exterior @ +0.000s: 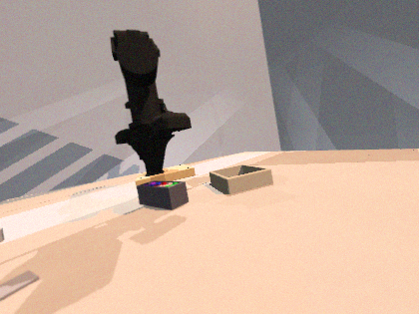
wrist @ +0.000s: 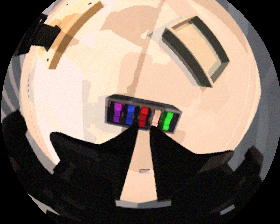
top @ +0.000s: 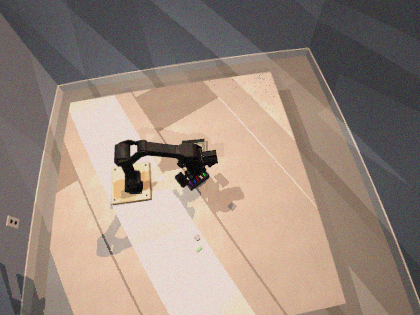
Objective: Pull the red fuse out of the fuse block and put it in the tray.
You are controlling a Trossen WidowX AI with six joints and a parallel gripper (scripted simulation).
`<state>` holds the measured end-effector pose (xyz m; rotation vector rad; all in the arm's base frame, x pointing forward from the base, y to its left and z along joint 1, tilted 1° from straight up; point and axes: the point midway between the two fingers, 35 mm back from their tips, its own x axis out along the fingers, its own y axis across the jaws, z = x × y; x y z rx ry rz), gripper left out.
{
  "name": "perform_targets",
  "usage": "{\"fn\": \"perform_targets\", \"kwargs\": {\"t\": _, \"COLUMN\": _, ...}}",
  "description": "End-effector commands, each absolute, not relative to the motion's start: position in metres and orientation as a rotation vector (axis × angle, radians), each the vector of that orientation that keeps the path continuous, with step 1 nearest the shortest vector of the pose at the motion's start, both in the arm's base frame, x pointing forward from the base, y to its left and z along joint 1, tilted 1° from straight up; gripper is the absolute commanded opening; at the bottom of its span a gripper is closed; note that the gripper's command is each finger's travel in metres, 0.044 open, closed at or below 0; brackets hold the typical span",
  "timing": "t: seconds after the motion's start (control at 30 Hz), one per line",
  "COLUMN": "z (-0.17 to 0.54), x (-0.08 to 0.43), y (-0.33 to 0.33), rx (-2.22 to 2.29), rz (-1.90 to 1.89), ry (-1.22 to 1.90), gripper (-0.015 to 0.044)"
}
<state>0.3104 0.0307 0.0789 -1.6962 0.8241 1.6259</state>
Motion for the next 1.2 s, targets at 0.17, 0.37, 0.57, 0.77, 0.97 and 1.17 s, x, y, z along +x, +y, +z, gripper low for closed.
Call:
{"fn": "perform_targets", "kwargs": {"t": 0.17, "z": 0.068, "x": 0.309, "y": 0.031, "rx": -1.691, "rz": 1.627, "ry": 0.836, "gripper": 0.0071}}
{"fn": "perform_targets", "kwargs": {"t": 0.37, "z": 0.062, "x": 0.309, "y": 0.031, "rx": -1.691, "rz": 1.627, "ry": 0.836, "gripper": 0.0071}}
{"fn": "perform_targets", "kwargs": {"t": 0.57, "z": 0.058, "x": 0.309, "y": 0.031, "rx": -1.691, "rz": 1.627, "ry": 0.836, "gripper": 0.0071}}
{"fn": "perform_targets", "kwargs": {"t": 0.77, "z": 0.058, "x": 0.309, "y": 0.031, "rx": -1.691, "rz": 1.627, "ry": 0.836, "gripper": 0.0071}}
{"fn": "perform_targets", "kwargs": {"t": 0.97, "z": 0.057, "x": 0.309, "y": 0.031, "rx": -1.691, "rz": 1.627, "ry": 0.836, "gripper": 0.0071}}
{"fn": "perform_targets", "kwargs": {"t": 1.17, "z": 0.052, "x": 0.310, "y": 0.031, "rx": -1.691, "rz": 1.627, "ry": 0.836, "gripper": 0.0071}}
